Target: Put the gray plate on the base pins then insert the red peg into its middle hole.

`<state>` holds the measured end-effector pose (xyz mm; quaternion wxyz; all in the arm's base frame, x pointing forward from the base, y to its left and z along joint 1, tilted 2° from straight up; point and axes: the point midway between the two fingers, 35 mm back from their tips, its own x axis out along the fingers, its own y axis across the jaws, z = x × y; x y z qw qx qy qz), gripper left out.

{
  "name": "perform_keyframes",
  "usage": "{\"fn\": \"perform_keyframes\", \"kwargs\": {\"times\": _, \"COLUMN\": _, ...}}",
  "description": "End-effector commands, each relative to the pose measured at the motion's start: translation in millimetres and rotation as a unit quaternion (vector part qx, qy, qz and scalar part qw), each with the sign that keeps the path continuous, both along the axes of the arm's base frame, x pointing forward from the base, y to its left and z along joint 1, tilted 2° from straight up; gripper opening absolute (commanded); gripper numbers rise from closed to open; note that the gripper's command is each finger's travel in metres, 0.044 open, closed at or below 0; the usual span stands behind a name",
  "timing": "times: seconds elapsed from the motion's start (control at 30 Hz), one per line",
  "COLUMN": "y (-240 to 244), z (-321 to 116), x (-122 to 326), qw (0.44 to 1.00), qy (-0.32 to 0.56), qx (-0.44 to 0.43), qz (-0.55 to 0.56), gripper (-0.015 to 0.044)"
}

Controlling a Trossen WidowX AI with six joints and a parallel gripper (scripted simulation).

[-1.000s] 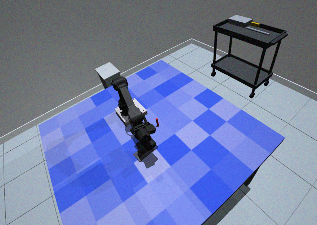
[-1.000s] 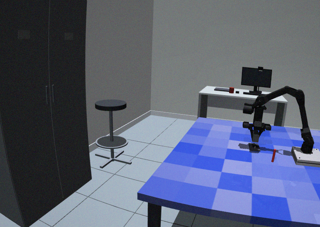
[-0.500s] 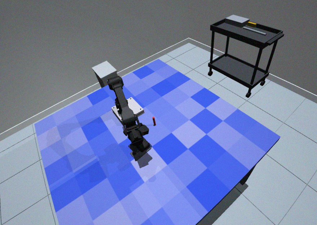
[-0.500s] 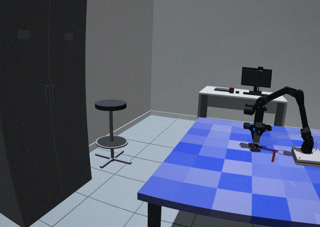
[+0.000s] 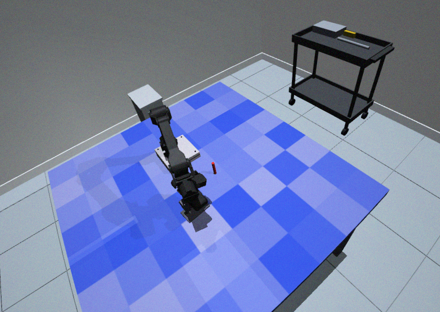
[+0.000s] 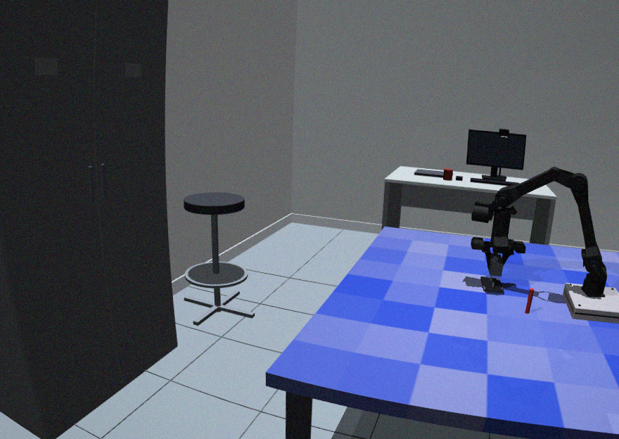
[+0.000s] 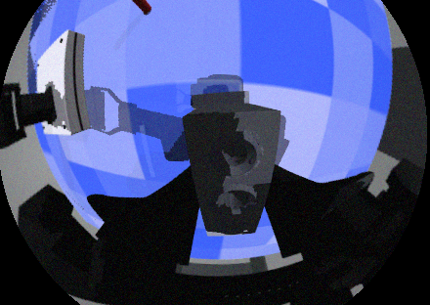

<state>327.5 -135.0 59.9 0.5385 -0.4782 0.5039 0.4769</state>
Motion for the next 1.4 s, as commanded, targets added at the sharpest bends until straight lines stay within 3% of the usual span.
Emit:
{"fn": "perform_keyframes", "kwargs": {"times": 0.0, "y": -0.7, "z": -0.9, "x": 0.4, "qw": 1.000, "qy": 0.000, "qx": -0.001, "qz": 0.002, "gripper": 0.0000}}
{"fn": "perform_keyframes", "kwargs": {"times": 1.37, "y": 0.3, "z": -36.1, "x": 2.4, "qw": 1.000, "qy": -0.003, "qx": -0.001, "qz": 0.002, "gripper": 0.0000}}
